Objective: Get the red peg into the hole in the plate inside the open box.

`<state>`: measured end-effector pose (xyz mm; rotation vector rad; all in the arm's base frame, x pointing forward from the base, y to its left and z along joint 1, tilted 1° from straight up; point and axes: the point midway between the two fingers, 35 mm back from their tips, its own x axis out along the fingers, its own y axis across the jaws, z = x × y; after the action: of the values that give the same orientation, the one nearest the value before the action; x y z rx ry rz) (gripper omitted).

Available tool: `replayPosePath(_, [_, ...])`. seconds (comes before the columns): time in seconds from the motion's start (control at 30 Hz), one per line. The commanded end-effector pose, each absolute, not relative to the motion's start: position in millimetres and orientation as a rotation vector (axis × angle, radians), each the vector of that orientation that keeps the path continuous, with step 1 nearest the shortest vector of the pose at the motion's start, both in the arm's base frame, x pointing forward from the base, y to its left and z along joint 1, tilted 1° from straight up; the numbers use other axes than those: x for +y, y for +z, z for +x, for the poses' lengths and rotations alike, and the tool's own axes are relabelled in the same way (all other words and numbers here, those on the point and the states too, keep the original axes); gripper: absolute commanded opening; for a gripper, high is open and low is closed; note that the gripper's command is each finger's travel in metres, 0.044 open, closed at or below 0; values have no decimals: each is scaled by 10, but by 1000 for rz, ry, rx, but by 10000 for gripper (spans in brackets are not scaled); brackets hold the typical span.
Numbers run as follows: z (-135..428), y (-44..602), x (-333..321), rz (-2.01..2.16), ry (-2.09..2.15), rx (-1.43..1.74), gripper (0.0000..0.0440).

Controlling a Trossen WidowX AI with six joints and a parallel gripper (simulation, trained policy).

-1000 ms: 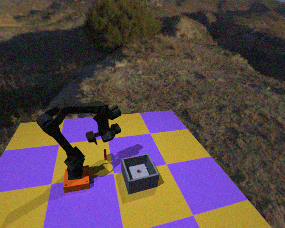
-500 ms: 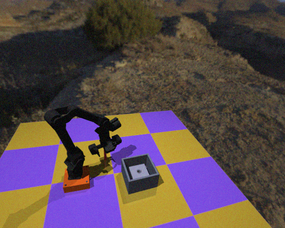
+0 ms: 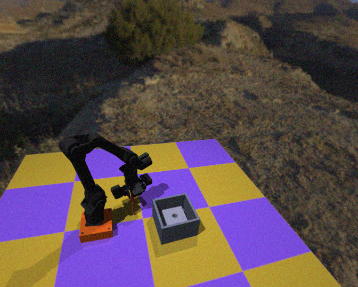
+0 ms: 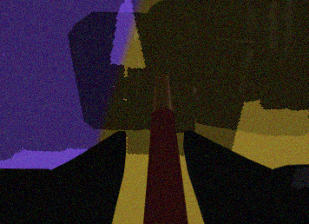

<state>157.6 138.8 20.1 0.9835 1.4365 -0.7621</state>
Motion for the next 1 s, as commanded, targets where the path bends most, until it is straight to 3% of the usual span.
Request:
replayPosePath(0.0, [1571, 195, 1382, 974, -760, 1460, 78])
replayPosePath(0.1, [1579, 196, 1370, 970, -758, 1475, 3])
replayPosePath(0.13, [1607, 225, 1368, 966, -745, 1463, 0])
replayPosePath(0.97, [2271, 1152, 1010, 833, -592, 1217, 0])
